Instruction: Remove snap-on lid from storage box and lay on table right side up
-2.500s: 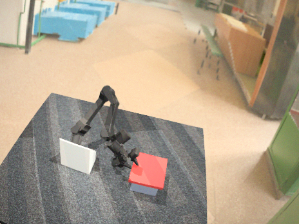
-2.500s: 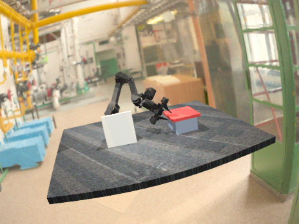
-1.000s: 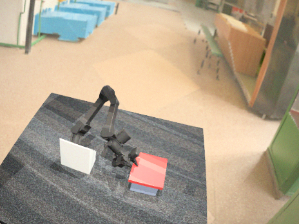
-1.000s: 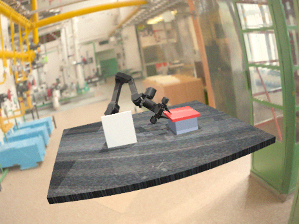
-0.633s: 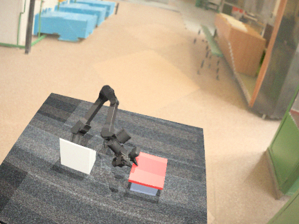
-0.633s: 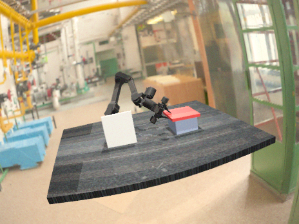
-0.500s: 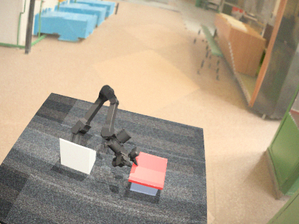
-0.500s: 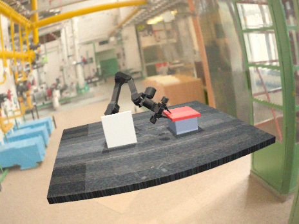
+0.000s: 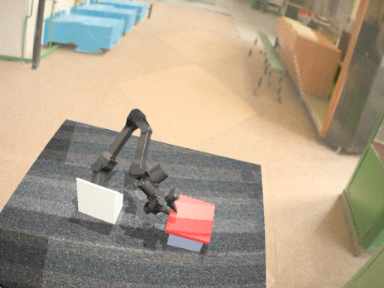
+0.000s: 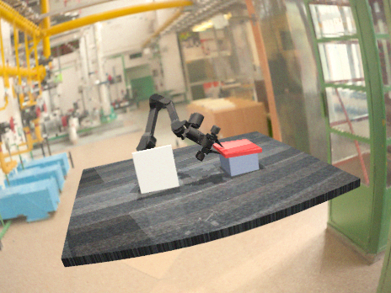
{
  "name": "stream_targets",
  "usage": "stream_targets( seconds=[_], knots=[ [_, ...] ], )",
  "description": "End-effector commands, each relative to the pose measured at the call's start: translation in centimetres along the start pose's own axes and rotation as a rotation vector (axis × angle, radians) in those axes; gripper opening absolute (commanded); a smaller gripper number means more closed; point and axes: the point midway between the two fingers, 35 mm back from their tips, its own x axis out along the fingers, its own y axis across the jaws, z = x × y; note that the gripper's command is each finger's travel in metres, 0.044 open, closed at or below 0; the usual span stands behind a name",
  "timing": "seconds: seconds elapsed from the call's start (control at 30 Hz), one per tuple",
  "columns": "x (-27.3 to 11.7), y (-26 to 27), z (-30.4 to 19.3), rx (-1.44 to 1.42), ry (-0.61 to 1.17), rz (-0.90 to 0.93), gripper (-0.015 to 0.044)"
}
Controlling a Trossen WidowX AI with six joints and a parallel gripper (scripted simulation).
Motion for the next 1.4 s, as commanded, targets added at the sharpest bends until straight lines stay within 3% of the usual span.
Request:
stream_targets(
  seconds=[0.0, 1.37],
  knots=[
    [-0.12, 0.14, 0.02, -0.002, 0.002, 0.001, 0.0000],
    [-0.19, 0.51, 0.06, -0.001, 0.000, 0.002, 0.0000]
  ],
)
